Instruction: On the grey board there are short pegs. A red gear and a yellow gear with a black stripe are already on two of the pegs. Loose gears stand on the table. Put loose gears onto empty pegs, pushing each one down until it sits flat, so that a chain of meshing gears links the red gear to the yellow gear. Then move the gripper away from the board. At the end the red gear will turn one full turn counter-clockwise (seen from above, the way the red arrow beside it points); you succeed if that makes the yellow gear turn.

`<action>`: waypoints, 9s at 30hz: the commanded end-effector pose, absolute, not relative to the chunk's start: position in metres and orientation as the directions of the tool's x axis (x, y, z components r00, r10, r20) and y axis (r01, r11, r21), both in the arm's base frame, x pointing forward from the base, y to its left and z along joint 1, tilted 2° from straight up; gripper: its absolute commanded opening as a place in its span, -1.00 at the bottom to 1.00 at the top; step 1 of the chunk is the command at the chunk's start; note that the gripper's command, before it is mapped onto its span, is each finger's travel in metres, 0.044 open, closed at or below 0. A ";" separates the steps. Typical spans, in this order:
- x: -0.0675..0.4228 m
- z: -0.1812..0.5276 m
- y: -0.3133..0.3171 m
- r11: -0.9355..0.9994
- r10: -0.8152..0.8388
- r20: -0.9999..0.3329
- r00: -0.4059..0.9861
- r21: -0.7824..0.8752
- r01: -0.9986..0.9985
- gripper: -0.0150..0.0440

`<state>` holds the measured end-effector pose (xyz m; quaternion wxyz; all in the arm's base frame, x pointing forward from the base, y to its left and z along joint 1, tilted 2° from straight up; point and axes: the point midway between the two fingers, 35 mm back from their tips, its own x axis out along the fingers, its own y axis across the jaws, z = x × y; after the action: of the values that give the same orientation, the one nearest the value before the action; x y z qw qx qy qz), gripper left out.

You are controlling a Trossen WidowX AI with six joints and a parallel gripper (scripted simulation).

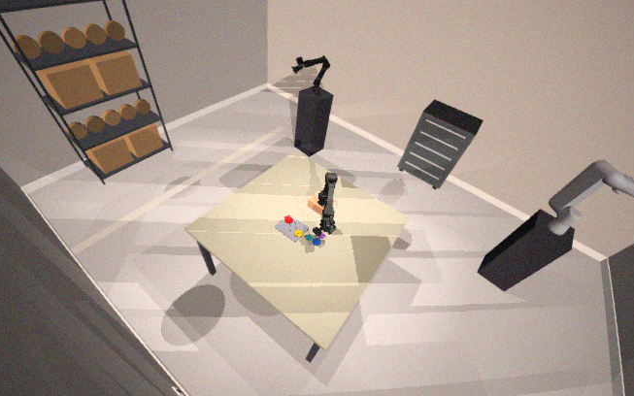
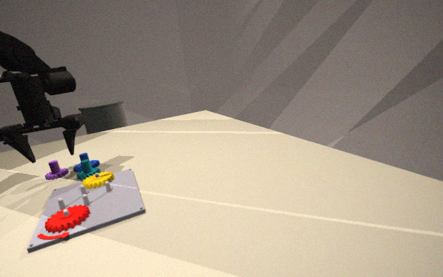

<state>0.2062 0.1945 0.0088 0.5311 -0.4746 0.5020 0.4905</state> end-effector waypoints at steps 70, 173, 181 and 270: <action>0.215 0.070 0.192 0.066 0.041 -0.999 0.003 -0.001 -0.998 -0.49; 0.278 0.067 0.034 0.066 0.026 -1.000 0.009 -0.008 -0.998 -0.49; 0.279 0.060 0.017 0.066 0.025 -1.000 0.009 -0.008 -0.998 -0.49; 0.274 0.006 -0.034 0.223 0.022 -1.000 0.008 -0.003 -0.975 -0.49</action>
<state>0.2801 -0.0338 0.0089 0.5605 -0.4507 0.5324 0.4464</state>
